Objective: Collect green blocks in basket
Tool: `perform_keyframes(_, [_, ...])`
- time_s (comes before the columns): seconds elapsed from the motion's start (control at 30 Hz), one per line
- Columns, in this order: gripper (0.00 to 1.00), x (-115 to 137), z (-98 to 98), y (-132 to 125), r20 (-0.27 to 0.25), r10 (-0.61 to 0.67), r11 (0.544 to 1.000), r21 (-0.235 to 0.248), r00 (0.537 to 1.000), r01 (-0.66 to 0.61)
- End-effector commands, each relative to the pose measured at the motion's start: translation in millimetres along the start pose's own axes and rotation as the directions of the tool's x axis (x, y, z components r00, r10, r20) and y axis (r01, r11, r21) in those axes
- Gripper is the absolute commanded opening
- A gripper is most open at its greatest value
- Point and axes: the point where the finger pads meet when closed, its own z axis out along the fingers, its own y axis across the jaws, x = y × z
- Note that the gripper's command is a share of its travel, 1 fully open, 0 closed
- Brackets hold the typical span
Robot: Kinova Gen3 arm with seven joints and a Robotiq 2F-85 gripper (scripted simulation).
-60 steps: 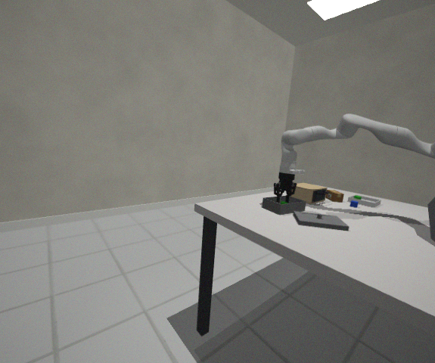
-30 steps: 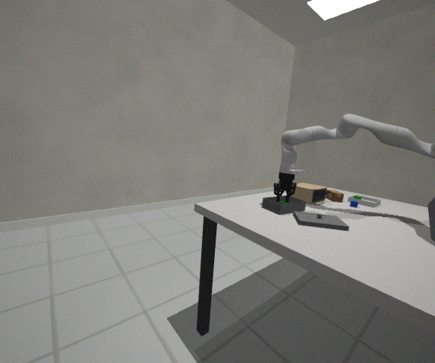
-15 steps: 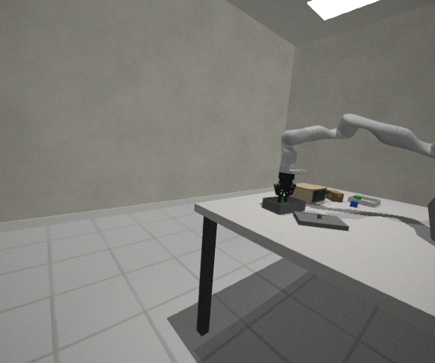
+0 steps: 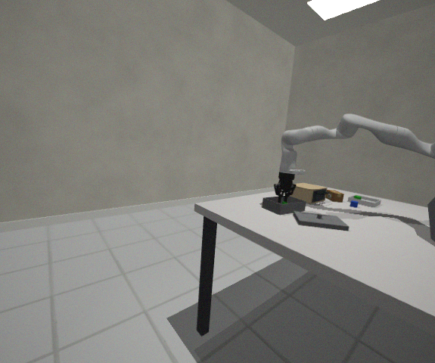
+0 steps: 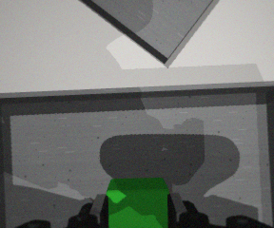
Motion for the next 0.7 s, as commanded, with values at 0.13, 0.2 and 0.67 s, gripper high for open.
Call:
perform_keyframes(0.13, [0.10,-3.0,1.9,-0.7,0.008,-0.005,1.000,0.001,1.000,0.005])
perform_keyframes(0.2, [0.10,-3.0,1.9,-0.7,0.008,-0.005,1.000,0.001,1.000,0.005])
perform_keyframes(0.67, [0.10,-3.7,-16.0,-2.4,0.008,-0.004,1.000,0.004,1.000,0.004])
